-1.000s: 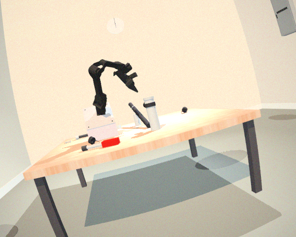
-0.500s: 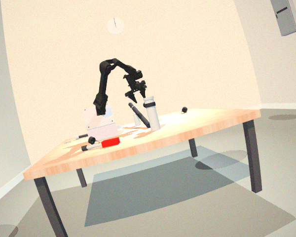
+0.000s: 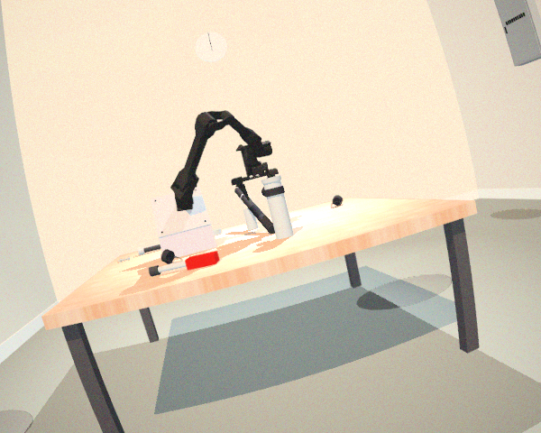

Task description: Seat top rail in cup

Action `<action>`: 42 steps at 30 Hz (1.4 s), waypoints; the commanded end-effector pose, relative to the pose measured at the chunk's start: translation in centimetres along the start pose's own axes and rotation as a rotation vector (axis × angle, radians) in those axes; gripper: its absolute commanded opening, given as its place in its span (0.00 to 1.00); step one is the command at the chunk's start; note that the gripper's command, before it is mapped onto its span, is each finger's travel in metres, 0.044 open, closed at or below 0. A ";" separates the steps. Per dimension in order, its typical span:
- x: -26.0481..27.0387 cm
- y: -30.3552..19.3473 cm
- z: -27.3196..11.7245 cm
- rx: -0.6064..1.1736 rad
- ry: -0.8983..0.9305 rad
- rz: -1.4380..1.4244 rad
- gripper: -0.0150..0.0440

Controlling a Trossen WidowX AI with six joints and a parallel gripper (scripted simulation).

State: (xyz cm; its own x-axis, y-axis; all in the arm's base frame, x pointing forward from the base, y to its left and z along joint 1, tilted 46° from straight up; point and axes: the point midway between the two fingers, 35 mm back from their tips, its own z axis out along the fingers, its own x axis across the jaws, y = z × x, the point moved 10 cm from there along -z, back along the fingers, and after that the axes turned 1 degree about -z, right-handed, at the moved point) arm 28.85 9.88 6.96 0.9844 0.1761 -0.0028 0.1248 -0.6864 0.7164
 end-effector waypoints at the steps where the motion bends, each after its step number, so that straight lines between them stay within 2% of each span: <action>1: 0.0 0.0 2.0 0.000 -0.009 0.004 1.00; 10: -0.1 0.0 4.6 -0.002 -0.009 0.004 1.00; 42: -0.1 0.0 9.4 -0.002 -0.010 0.003 1.00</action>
State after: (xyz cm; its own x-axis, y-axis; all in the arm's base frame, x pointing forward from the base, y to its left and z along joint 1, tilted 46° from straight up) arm 29.93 3.52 0.75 0.9866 0.1633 -0.0049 0.1177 -0.6894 0.7148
